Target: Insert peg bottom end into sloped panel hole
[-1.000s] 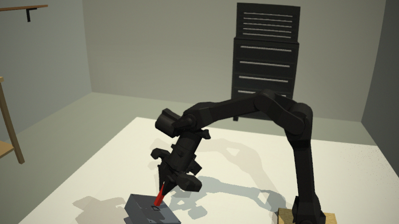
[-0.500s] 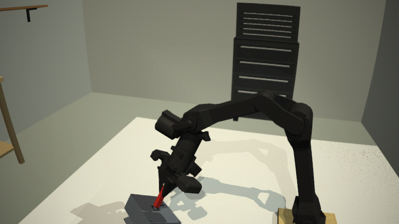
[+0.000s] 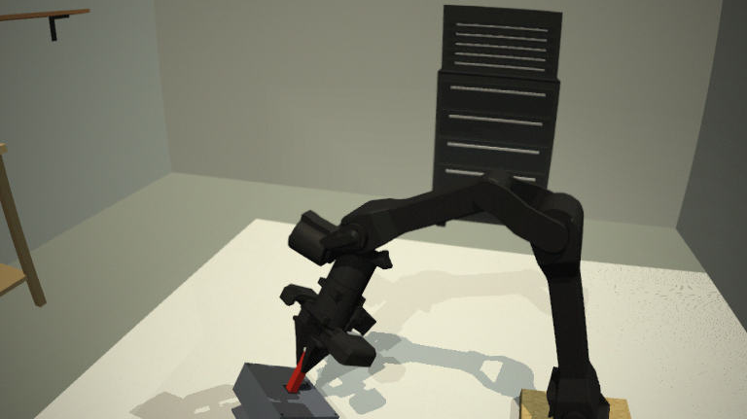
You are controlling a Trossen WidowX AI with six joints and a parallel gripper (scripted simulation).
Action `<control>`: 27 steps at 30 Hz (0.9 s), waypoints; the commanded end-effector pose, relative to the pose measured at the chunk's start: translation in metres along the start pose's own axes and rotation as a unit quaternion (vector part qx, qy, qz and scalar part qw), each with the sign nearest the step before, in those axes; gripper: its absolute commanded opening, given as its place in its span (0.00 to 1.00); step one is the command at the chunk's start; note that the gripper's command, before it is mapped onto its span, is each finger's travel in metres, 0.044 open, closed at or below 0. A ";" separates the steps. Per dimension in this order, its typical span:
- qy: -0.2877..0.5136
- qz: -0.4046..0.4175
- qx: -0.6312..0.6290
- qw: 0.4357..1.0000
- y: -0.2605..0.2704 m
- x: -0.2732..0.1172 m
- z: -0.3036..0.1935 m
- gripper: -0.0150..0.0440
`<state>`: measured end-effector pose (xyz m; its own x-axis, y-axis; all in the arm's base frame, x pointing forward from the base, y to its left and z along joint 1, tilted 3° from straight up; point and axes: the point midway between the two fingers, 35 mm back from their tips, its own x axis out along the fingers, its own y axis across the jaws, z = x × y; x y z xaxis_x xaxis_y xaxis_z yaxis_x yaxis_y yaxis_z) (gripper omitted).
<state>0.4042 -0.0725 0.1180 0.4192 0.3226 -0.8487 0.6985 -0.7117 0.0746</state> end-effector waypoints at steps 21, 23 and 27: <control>-0.002 0.000 0.003 1.000 0.001 0.013 0.001 0.25; -0.002 0.000 0.003 1.000 0.001 0.014 0.001 0.25; -0.002 0.000 0.003 1.000 0.001 0.016 0.001 0.25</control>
<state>0.4105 -0.0682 0.1068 0.4198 0.3237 -0.8479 0.6987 -0.7116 0.0742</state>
